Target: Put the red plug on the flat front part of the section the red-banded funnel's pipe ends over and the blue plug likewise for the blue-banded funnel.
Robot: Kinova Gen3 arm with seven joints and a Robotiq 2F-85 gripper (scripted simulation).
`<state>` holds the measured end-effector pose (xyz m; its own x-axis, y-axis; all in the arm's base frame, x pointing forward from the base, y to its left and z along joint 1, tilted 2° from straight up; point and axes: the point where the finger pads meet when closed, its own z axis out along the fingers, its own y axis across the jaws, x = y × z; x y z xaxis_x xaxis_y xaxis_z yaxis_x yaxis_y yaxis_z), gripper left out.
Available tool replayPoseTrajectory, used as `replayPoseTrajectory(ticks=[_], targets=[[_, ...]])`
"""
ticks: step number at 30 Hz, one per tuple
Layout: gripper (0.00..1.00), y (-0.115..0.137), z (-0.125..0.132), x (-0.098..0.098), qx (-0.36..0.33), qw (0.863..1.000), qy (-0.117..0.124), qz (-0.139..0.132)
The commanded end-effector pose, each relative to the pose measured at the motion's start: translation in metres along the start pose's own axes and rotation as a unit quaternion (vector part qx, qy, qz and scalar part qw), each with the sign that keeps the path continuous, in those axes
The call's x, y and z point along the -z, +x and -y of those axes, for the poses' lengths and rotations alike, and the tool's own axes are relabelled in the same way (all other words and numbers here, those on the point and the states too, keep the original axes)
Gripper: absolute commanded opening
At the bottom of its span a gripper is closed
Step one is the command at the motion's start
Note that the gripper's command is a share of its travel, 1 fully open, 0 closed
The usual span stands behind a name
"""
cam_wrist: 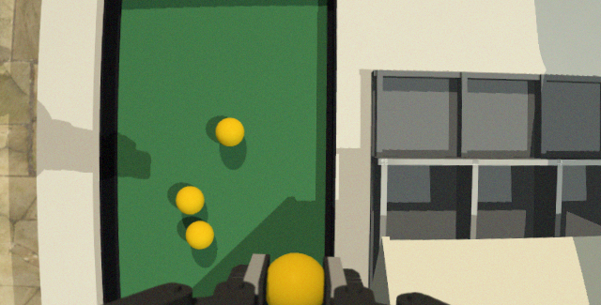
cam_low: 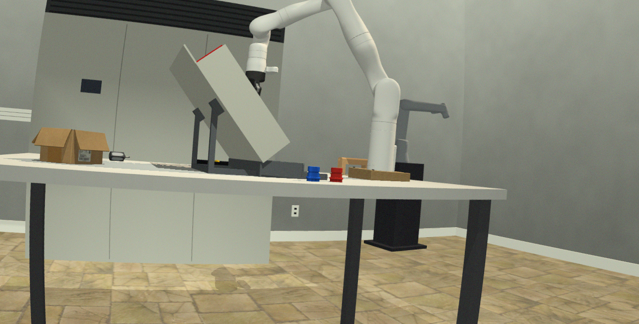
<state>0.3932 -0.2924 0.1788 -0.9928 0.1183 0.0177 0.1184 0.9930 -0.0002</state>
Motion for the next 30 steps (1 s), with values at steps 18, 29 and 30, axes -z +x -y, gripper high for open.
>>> replayPoseTrajectory(ticks=[18,29,30], targets=[[0.0,-0.035,-0.172,0.075,0.009,1.0,0.005,0.007],[0.0,-0.048,-0.248,0.103,0.008,1.0,0.001,0.006],[0.0,-0.05,-0.26,0.108,0.008,1.0,0.001,0.006]])
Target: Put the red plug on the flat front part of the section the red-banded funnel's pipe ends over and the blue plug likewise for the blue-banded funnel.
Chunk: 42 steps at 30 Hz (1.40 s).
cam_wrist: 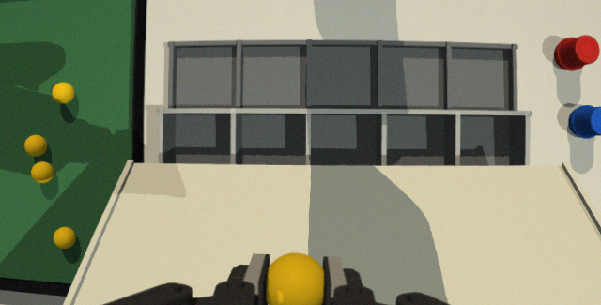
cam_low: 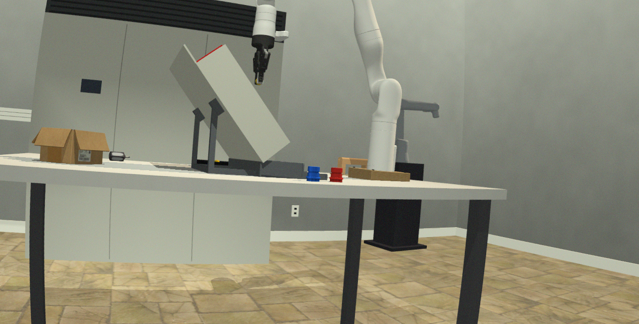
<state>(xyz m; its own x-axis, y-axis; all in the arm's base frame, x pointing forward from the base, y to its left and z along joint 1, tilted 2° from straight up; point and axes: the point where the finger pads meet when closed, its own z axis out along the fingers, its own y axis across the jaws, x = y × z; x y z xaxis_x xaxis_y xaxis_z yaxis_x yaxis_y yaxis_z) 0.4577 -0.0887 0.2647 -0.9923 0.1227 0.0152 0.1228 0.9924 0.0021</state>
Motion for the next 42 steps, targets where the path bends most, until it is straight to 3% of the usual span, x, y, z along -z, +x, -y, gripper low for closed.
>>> replayPoseTrajectory(ticks=[1,3,12,13,15,17,29,30,33,40,42], targets=[[0.0,-0.013,-0.064,0.027,0.01,1.0,0.002,0.005],[0.0,-0.019,-0.092,0.038,0.01,1.0,0.002,0.005],[0.0,-0.02,-0.094,0.039,0.01,1.0,0.002,0.005],[0.0,-0.031,-0.156,0.066,0.009,1.0,-0.002,0.009],[0.0,-0.032,-0.162,0.068,0.009,1.0,-0.002,0.009],[0.0,-0.037,-0.186,0.077,0.009,1.0,-0.002,0.009],[0.0,-0.037,-0.189,0.078,0.009,1.0,-0.002,0.009],[0.0,-0.107,-0.192,0.079,0.013,1.0,-0.006,0.014],[0.0,-0.118,-0.193,0.08,0.013,1.0,-0.006,0.014],[0.0,-0.183,-0.195,0.079,0.013,1.0,-0.006,0.014],[0.0,-0.187,-0.195,0.078,0.013,1.0,-0.006,0.014]])
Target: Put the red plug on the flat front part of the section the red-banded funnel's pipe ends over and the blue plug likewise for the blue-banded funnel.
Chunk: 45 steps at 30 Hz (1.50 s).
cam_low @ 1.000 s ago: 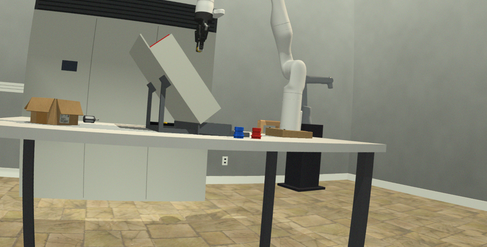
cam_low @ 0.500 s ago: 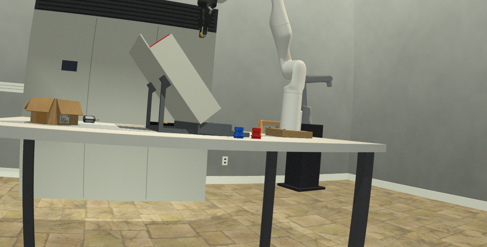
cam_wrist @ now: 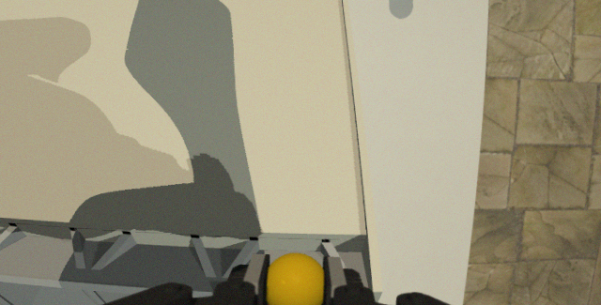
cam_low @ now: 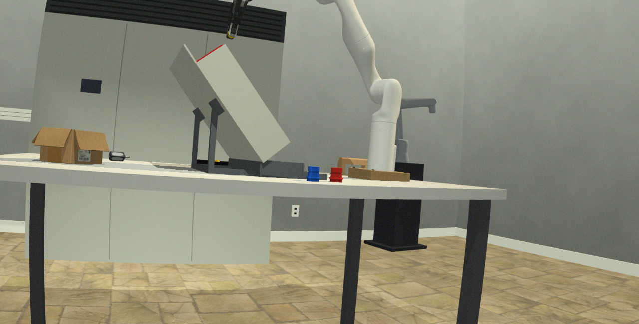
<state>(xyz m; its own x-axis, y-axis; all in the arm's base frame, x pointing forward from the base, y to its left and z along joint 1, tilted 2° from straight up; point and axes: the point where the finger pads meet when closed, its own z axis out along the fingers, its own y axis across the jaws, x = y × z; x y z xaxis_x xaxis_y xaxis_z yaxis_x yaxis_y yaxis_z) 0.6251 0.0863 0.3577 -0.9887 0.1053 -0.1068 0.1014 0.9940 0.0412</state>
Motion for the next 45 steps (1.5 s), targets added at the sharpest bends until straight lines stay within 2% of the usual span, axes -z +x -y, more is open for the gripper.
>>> replayPoseTrajectory(ticks=[1,4,5,45], targets=[[0.0,-0.041,0.001,-0.022,0.003,0.999,0.013,-0.047],[0.0,-0.041,0.001,-0.022,0.003,0.999,0.013,-0.047],[0.0,-0.06,0.002,-0.025,0.007,0.998,0.008,-0.064],[0.0,-0.06,0.002,-0.026,0.005,0.998,0.007,-0.064]])
